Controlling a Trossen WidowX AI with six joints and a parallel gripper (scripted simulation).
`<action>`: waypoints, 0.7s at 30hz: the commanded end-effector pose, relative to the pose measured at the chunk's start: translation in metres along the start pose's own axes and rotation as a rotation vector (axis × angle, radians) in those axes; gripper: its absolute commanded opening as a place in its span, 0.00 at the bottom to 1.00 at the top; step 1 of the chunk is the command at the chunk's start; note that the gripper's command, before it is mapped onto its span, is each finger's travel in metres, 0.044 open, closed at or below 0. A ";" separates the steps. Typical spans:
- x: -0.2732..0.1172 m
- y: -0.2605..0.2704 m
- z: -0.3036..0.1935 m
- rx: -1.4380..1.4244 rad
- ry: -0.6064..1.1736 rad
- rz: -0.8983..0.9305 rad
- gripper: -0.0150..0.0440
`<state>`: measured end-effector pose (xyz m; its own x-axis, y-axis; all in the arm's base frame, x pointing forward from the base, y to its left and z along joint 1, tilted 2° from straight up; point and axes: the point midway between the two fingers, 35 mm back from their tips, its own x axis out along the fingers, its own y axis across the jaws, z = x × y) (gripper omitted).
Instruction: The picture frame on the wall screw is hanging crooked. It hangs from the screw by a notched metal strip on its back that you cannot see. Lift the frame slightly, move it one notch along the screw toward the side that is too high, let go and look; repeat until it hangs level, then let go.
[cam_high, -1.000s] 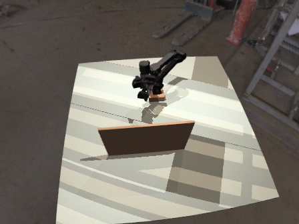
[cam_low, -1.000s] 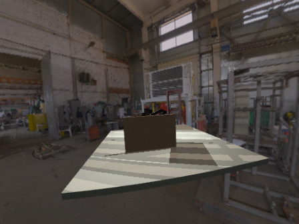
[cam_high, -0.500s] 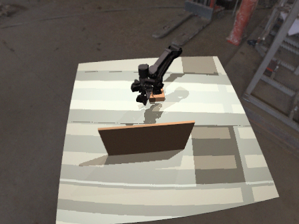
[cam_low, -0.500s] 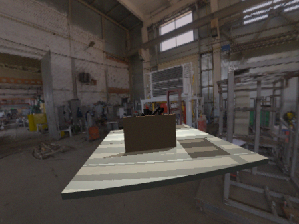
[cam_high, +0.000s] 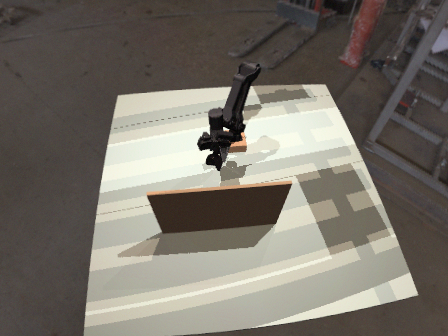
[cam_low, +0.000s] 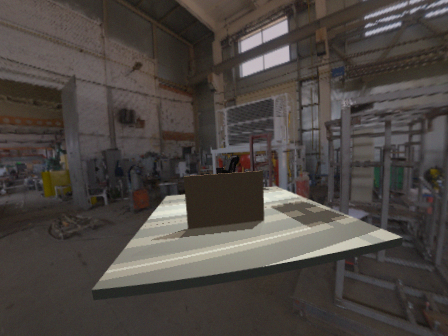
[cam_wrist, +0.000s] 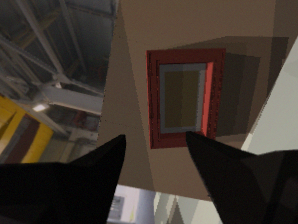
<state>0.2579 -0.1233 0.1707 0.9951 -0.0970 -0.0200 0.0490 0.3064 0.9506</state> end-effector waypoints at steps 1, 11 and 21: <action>0.001 -0.003 0.000 0.007 -0.005 -0.004 0.69; 0.020 0.000 0.003 0.007 -0.005 -0.003 0.69; 0.081 -0.002 0.000 0.008 -0.006 0.001 0.69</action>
<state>0.3256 -0.1308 0.1675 0.9953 -0.0943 -0.0241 0.0516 0.3005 0.9524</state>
